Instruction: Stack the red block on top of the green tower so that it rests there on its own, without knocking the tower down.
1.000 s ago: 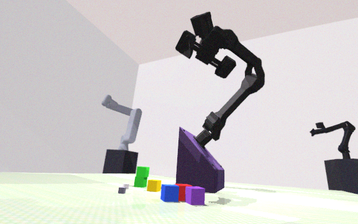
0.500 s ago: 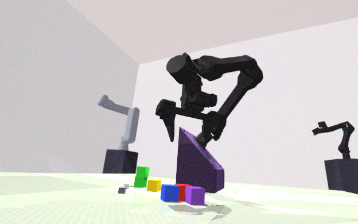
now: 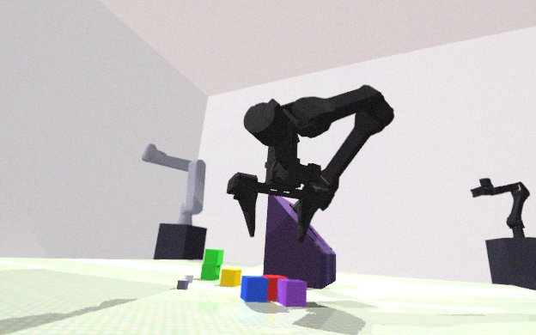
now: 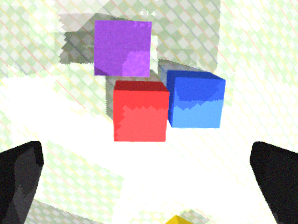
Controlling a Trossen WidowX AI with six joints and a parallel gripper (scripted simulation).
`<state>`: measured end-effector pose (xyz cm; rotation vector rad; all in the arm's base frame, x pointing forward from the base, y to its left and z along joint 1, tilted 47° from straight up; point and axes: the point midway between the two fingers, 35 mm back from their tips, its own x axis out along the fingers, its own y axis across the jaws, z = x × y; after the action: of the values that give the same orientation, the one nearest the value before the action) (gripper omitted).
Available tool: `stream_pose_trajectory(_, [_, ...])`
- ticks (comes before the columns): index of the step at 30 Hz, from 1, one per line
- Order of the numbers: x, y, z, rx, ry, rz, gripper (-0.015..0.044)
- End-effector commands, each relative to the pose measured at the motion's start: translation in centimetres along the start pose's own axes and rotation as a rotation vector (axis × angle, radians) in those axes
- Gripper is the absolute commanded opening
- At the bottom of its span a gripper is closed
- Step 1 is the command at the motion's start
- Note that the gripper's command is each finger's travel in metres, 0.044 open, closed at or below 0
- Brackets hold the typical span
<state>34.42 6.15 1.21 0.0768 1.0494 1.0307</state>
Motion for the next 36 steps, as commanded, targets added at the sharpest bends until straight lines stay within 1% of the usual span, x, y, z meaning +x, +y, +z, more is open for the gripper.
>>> stream_pose_trajectory(1, [3.2,0.2,-0.5,0.011,0.019,0.014,0.0440])
stream_pose_trajectory(3, [4.3,0.3,-0.6,0.011,0.018,0.016,0.0440])
stream_pose_trajectory(13, [4.7,0.1,-0.5,0.011,0.018,0.016,0.0440])
stream_pose_trajectory(36, [8.4,0.2,-0.6,0.012,0.017,0.017,0.0440])
